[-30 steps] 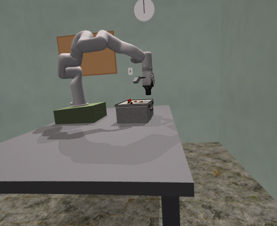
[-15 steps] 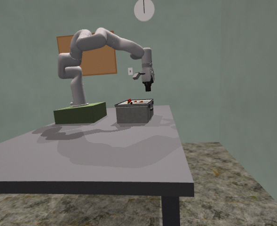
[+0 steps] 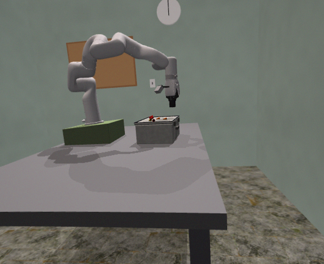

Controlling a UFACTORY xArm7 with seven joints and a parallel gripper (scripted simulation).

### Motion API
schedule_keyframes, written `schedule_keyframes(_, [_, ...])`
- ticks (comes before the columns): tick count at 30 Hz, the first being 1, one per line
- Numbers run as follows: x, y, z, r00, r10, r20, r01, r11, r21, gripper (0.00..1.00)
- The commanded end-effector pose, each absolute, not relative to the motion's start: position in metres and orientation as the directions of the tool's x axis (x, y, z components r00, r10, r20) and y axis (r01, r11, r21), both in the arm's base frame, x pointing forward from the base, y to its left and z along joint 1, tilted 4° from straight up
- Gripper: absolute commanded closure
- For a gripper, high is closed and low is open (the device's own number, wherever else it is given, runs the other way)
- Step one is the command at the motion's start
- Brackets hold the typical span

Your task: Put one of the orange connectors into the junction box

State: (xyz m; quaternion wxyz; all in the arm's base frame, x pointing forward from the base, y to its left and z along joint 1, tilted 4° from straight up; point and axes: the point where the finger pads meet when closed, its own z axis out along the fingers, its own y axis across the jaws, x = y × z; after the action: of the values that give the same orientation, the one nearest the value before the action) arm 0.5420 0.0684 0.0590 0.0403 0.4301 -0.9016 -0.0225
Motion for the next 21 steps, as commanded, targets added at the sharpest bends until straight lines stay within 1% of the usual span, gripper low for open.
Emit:
schedule_keyframes(1, [0.541, 0.087, 0.065, -0.627, -0.778, 0.04, -0.775, 0.628, 0.067, 0.98])
schedule_keyframes(14, [0.502, 0.192, 0.069, -0.627, -0.778, 0.04, -0.775, 0.628, 0.067, 0.98])
schedule_keyframes(16, [0.502, 0.192, 0.069, -0.627, -0.778, 0.04, -0.775, 0.628, 0.067, 0.98])
schedule_keyframes(21, [0.488, 0.23, 0.071, -0.627, -0.778, 0.04, -0.775, 0.628, 0.067, 0.98])
